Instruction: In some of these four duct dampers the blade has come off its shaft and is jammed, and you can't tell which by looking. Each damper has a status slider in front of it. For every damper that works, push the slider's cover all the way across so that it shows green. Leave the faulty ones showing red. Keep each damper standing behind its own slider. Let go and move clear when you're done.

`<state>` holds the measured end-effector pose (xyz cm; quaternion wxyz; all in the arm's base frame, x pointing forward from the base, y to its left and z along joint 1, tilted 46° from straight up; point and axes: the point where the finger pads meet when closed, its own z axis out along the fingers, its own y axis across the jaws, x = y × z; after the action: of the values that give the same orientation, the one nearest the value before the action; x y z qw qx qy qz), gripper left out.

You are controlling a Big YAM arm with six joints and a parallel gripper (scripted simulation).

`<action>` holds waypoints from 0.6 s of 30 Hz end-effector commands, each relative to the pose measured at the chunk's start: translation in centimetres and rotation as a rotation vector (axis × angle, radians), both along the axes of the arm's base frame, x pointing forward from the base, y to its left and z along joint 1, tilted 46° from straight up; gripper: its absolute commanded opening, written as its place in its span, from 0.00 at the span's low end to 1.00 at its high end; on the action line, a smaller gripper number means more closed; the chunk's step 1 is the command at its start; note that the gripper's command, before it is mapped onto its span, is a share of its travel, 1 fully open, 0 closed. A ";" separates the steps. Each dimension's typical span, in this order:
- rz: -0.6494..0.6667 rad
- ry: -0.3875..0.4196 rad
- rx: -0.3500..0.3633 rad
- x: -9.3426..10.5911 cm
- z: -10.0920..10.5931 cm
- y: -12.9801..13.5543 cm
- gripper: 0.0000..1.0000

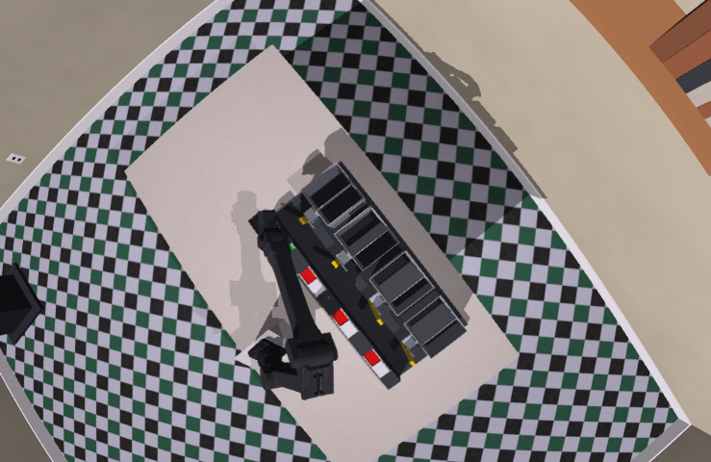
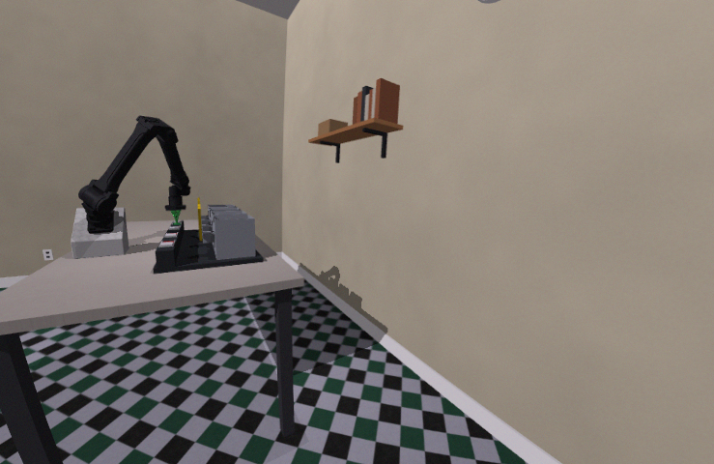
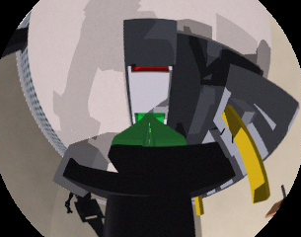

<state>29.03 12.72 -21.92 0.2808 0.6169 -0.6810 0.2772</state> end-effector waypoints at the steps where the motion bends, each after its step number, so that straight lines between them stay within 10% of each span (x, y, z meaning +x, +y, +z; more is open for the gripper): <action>1: 0.010 -0.025 0.022 1.2 -0.9 2.3 0.00; 18: 0.008 -0.023 0.022 1.2 -1.0 2.3 0.00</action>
<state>29.06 12.99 -22.20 0.2803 0.6173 -0.6809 0.2770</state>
